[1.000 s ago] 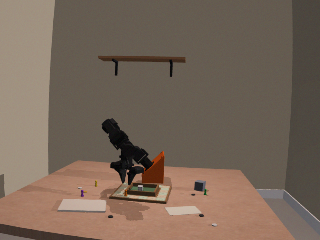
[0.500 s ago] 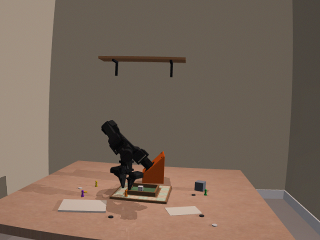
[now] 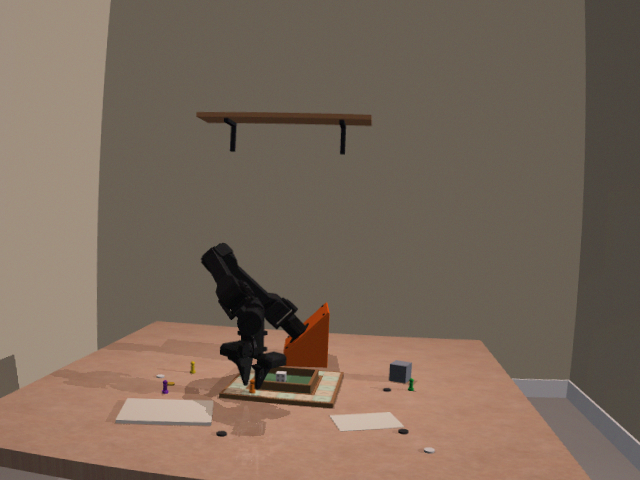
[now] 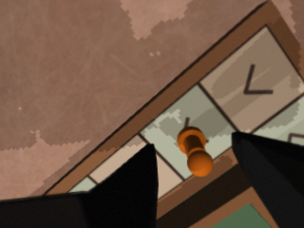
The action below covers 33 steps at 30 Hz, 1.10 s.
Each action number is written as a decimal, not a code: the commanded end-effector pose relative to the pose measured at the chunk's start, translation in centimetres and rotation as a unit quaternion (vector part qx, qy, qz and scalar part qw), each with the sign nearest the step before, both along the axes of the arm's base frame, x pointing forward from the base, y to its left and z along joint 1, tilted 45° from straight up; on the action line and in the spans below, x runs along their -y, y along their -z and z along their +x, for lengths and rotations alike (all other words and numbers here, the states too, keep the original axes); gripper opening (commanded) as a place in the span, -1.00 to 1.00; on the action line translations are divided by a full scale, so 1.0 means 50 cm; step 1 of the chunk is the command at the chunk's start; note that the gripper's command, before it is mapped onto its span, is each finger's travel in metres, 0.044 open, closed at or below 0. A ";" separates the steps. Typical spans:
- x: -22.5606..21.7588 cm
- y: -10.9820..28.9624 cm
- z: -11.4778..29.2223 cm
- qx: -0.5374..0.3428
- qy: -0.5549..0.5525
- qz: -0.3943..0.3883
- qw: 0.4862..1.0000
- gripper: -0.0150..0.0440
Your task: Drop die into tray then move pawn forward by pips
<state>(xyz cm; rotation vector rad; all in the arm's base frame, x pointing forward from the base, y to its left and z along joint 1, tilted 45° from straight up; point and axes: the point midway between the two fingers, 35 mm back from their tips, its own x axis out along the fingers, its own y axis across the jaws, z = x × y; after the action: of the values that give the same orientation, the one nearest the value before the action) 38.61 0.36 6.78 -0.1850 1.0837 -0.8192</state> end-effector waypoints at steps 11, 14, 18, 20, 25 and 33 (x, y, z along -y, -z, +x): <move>0.008 0.009 -0.002 -0.004 -0.003 -0.004 1.000 -0.44; 0.008 0.009 -0.002 -0.004 -0.003 -0.004 1.000 -0.49; 0.006 0.008 -0.002 -0.004 -0.003 -0.004 1.000 -0.49; -0.006 -0.002 -0.002 -0.004 -0.003 -0.002 1.000 -0.49; -0.050 -0.043 -0.009 -0.004 -0.003 0.001 1.000 -0.49; -0.115 -0.111 -0.031 -0.006 -0.003 0.002 1.000 -0.49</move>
<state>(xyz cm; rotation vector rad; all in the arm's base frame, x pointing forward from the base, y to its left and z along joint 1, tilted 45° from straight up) 37.46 4.76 10.83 -0.2012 1.0989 -0.8119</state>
